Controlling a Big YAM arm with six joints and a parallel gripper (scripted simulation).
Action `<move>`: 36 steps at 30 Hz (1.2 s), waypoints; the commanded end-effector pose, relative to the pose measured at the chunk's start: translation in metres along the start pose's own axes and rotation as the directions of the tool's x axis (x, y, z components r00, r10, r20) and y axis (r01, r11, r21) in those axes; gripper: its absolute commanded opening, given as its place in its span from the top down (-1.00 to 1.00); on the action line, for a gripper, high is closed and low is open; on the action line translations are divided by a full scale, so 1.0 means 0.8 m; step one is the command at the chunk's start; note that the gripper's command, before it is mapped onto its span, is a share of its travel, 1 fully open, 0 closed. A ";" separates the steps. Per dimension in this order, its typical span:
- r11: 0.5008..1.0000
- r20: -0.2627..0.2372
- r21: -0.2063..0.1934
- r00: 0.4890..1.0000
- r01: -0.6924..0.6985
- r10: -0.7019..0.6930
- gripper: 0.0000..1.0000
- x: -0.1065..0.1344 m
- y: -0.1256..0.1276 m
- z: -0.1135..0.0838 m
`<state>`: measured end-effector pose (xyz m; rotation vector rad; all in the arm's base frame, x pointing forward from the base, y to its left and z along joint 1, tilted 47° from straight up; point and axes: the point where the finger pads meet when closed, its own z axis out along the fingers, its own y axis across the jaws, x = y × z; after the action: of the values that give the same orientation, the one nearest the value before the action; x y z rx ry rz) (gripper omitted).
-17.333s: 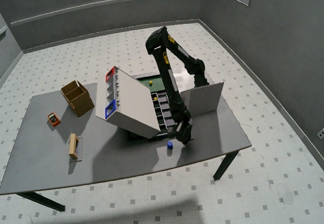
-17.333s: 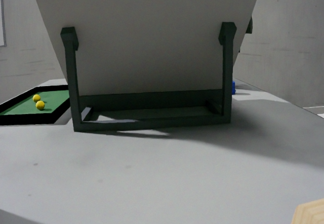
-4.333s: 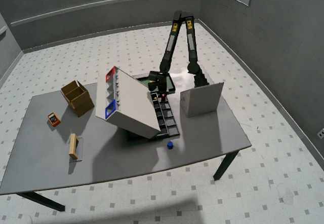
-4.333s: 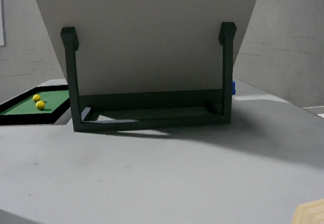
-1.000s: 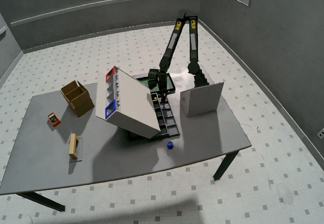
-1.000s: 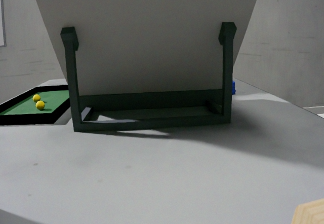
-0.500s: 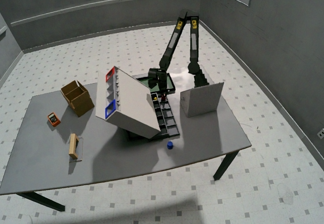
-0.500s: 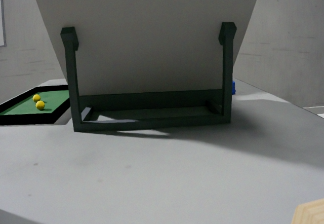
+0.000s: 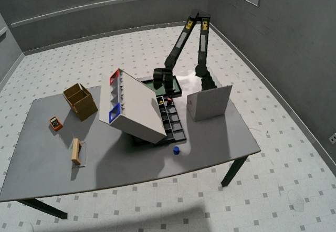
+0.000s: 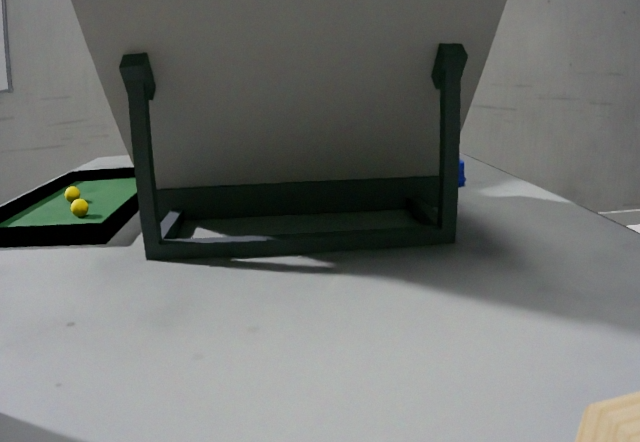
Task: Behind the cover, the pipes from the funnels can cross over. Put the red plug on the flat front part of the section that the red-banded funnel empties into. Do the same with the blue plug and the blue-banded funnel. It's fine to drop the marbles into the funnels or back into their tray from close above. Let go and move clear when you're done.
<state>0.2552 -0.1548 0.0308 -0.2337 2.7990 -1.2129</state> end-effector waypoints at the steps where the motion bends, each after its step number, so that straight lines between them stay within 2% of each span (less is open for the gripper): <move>1: 0.999 0.032 0.007 0.999 -0.041 0.040 -0.18 -0.018 -0.010 -0.036; 4: 0.999 0.034 0.006 0.999 -0.043 0.043 -0.18 -0.018 -0.010 -0.059; 6: 0.999 0.034 0.006 0.999 -0.043 0.043 -0.18 -0.018 -0.010 -0.059; 10: 0.999 0.036 0.004 0.998 -0.045 0.045 -0.18 -0.019 -0.011 -0.084; 14: 0.999 0.037 0.003 0.998 -0.046 0.046 -0.18 -0.019 -0.011 -0.096; 20: 1.000 0.020 0.001 0.999 -0.027 0.027 -0.18 -0.013 -0.004 -0.092; 36: 1.000 0.021 0.001 0.999 -0.025 0.025 -0.18 -0.013 -0.004 -0.092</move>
<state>0.2460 -0.1073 0.0759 -0.2053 2.7953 -1.2036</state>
